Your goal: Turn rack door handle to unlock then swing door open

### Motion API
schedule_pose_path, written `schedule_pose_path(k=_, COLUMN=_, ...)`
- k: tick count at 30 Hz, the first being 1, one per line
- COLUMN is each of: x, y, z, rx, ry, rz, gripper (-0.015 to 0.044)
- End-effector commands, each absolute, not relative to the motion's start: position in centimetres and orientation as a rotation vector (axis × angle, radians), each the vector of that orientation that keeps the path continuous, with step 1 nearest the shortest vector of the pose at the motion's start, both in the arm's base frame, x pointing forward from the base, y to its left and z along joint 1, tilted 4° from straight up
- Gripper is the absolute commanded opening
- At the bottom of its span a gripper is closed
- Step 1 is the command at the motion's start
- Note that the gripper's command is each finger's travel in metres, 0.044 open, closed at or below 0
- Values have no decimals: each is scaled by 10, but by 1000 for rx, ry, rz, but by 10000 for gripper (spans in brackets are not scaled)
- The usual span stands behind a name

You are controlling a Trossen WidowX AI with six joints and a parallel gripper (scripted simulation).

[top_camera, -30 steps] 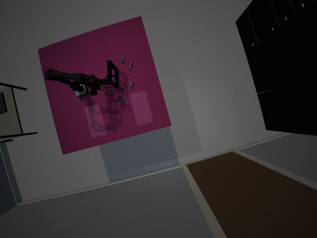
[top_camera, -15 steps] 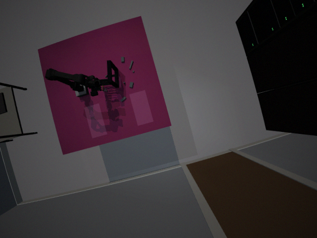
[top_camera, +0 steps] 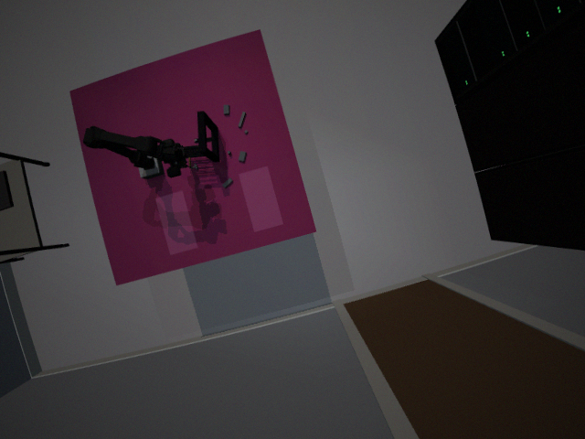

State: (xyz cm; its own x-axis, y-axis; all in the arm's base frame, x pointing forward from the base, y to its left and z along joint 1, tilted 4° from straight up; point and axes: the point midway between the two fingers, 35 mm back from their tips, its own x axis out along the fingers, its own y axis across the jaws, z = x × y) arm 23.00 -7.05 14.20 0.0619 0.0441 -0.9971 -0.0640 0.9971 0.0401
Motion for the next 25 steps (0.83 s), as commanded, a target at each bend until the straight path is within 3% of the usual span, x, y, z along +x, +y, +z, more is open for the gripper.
schedule_pose_path(k=1, x=231, y=-70, z=146, rx=-15, ry=1504, rz=87, gripper=300)
schedule_pose_path(k=25, x=230, y=-73, z=174, rx=-16, ry=1504, rz=87, gripper=300)
